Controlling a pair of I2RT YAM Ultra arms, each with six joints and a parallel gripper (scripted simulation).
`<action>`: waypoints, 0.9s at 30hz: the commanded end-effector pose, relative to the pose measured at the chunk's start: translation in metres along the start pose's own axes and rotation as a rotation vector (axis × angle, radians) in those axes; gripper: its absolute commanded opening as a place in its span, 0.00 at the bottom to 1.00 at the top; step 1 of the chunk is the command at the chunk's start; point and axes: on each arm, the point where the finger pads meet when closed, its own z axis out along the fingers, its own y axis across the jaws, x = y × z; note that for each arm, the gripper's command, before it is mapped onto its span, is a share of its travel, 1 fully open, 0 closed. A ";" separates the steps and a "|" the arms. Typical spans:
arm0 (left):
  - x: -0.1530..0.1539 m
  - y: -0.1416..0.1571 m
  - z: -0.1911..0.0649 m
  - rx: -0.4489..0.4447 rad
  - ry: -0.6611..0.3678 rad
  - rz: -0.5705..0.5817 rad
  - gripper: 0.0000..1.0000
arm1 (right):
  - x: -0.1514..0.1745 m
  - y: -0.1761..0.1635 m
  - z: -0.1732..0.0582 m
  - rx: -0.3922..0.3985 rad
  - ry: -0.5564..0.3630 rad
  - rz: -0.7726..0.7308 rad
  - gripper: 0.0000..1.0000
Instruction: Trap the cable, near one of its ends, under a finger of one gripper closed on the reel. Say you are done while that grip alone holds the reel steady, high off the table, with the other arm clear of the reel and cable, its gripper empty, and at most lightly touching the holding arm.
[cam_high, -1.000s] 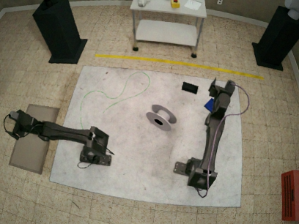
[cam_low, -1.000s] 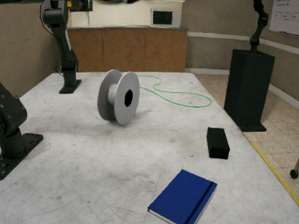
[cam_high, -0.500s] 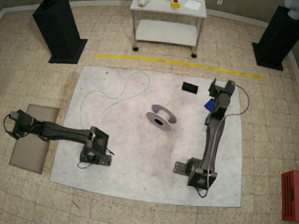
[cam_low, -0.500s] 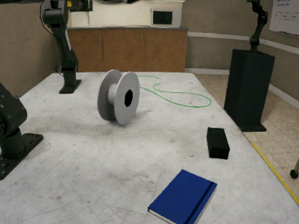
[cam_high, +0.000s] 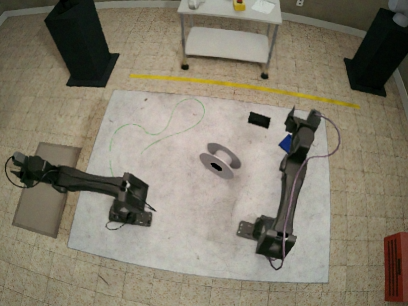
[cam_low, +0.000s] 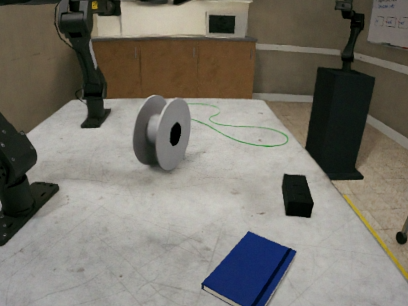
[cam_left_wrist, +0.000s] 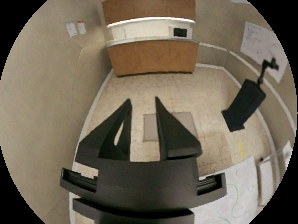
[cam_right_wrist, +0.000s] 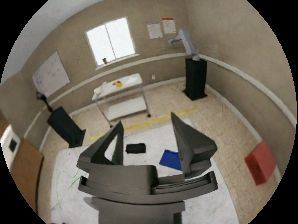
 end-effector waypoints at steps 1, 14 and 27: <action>-0.001 -0.004 0.002 0.004 -0.007 0.006 0.30 | -0.034 -0.007 -0.012 0.023 -0.084 0.003 0.75; 0.000 -0.129 -0.019 0.339 -0.007 0.009 0.30 | -0.034 -0.007 -0.012 0.023 -0.084 0.003 0.75; 0.001 -0.291 -0.130 0.853 -0.007 0.011 0.30 | -0.034 -0.007 -0.012 0.023 -0.084 0.003 0.75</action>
